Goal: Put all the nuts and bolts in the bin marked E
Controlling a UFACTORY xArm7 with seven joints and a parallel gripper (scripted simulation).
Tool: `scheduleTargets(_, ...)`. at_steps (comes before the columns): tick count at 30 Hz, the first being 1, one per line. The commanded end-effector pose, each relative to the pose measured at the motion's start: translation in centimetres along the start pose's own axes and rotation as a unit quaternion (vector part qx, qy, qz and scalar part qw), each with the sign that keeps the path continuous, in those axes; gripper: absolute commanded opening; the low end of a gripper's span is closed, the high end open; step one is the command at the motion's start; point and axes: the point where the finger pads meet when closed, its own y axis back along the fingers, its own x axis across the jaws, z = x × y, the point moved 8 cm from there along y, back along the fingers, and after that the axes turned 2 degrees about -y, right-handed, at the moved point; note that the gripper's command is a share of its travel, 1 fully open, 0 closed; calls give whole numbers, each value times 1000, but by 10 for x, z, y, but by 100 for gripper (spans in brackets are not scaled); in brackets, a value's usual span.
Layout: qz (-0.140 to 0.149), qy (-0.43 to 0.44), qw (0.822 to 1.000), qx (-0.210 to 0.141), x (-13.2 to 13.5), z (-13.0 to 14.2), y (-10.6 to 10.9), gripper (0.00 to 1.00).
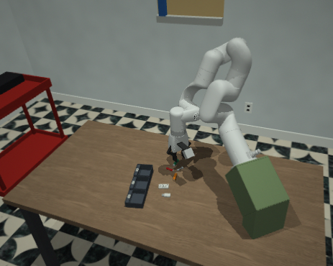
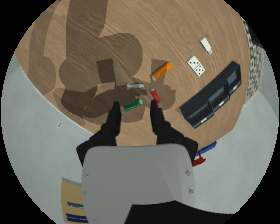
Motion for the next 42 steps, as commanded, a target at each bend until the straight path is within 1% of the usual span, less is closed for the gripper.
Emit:
scheduleTargets(1, 1, 0, 1000, -1, 1, 1, 1, 53)
scheduleTargets(6, 1, 0, 1000, -1, 1, 1, 1, 53)
scheduleTargets(11, 1, 0, 1000, -1, 1, 1, -20, 53)
scheduleTargets(13, 1, 0, 1000, -1, 1, 1, -20, 53)
scheduleTargets(23, 1, 0, 1000, 0, 3, 2, -60, 53)
scheduleTargets(42, 1, 0, 1000, 0, 2, 2, -61, 53)
